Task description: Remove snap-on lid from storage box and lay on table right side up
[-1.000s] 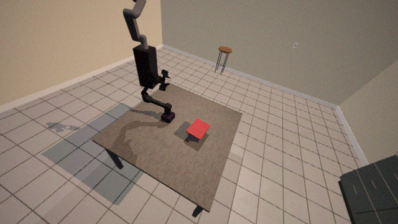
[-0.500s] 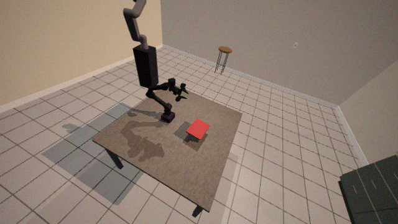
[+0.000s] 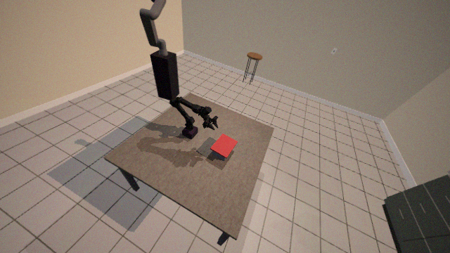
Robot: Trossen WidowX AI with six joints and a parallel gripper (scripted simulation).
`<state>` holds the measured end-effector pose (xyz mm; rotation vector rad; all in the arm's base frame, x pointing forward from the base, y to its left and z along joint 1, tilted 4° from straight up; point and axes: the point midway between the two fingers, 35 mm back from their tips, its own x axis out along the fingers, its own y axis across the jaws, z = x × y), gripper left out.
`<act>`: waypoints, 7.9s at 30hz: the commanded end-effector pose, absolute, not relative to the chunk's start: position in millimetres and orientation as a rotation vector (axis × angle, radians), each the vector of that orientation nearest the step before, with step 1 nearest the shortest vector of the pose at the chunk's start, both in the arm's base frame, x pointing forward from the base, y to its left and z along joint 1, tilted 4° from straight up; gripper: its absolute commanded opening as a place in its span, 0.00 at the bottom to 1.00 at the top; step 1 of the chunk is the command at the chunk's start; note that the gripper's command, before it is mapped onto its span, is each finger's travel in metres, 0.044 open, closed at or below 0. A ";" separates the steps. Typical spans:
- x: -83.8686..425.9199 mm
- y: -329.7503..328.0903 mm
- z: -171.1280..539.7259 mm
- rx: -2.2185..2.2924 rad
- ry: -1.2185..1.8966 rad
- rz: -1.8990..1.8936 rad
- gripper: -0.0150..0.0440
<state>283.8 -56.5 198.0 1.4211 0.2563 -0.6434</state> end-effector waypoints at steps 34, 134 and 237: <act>282.9 -66.7 82.9 1.520 0.334 -0.777 0.65; 324.6 -81.3 49.8 1.521 0.330 -0.779 0.25; 328.6 -81.6 57.2 1.519 0.334 -0.780 0.25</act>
